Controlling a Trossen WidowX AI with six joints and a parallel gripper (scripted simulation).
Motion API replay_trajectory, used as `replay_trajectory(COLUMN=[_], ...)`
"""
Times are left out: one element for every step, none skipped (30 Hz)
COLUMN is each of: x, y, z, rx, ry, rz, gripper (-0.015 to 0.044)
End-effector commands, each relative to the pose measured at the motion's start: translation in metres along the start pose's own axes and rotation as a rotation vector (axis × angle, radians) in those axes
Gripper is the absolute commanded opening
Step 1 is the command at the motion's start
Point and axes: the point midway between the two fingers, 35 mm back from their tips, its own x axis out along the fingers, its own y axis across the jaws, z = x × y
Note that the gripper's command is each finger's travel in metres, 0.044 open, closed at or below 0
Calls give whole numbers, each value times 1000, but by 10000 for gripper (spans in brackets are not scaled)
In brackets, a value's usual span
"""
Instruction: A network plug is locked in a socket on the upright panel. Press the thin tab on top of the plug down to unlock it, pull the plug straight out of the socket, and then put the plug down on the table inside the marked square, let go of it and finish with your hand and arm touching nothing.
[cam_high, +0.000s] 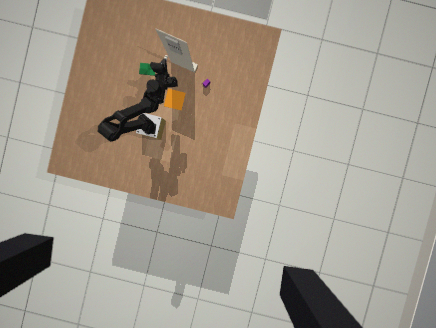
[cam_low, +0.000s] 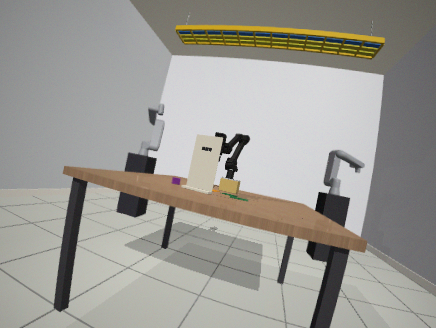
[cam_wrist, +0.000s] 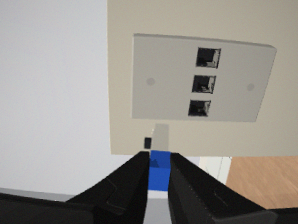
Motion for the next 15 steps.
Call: replay_trajectory(x=[-1,-2,-2,-3,-4,-5,-6,-8,-9,-11,-12,-14,-16,-18,-20], y=[-16,-21,-27,-32,-38,-43,-48,-54,-59,-64,-70,-75,-80,-85,-90], z=[6,8,9,10,11,12,13,14,15,16,17,17,18,18,18], rx=[-12,-14,-15,-17,-19,-20,-22,-23,-25,-26,-27,-29,-30,-31,-32], ry=[-24,-29,-34,-38,-42,-46,-49,-52,-55,-57,-58,-59,-60,-61,-61], rz=[-76,-99,-122,-146,-170,-193,-217,-241,-265,-289,-312,-336,-360,-384,-408], gripper=[0,0,0,0,0,0,0,0,0,0,0,0,0,0,0])
